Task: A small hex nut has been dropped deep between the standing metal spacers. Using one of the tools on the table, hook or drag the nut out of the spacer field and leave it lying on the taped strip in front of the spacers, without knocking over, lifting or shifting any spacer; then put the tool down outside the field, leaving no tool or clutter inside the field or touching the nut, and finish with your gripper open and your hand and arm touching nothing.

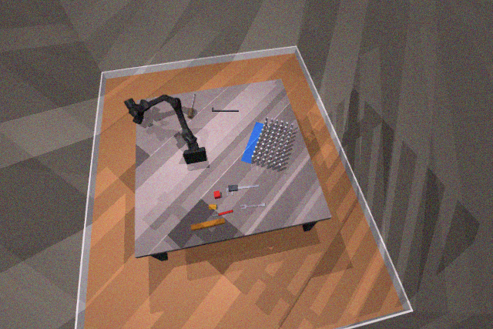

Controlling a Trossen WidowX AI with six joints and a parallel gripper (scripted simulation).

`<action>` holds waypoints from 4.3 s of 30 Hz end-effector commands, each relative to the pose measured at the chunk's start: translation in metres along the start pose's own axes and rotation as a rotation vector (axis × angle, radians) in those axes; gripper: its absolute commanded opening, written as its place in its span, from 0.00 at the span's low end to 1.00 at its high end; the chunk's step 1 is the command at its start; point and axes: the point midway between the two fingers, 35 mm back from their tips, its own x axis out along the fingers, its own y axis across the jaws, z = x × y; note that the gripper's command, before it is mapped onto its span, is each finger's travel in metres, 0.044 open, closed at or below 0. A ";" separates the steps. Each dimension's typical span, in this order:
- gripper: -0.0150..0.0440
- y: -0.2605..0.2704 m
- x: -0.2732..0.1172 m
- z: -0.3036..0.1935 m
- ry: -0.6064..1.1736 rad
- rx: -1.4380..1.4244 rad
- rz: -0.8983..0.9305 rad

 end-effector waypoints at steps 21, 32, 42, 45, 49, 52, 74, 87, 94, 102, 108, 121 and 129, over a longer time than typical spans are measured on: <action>1.00 -0.196 0.183 -0.121 0.224 0.436 -0.294; 1.00 -0.323 0.200 -0.216 0.226 0.654 -0.577; 1.00 -0.384 0.189 -0.283 0.219 0.771 -0.753; 1.00 -0.395 0.188 -0.319 0.252 0.796 -0.798; 1.00 -0.399 0.193 -0.368 0.287 0.805 -0.801; 1.00 -0.403 0.187 -0.413 0.339 0.812 -0.826; 1.00 -0.341 -0.014 -0.726 0.731 1.255 -1.027; 1.00 -0.279 -0.118 -0.769 0.751 1.549 -1.168; 1.00 -0.279 -0.118 -0.769 0.751 1.549 -1.168; 1.00 -0.279 -0.118 -0.769 0.751 1.549 -1.168; 1.00 -0.279 -0.118 -0.769 0.751 1.549 -1.168; 1.00 -0.288 -0.077 -0.749 0.820 1.362 -0.988; 1.00 -0.296 0.037 -0.654 0.876 0.707 -0.474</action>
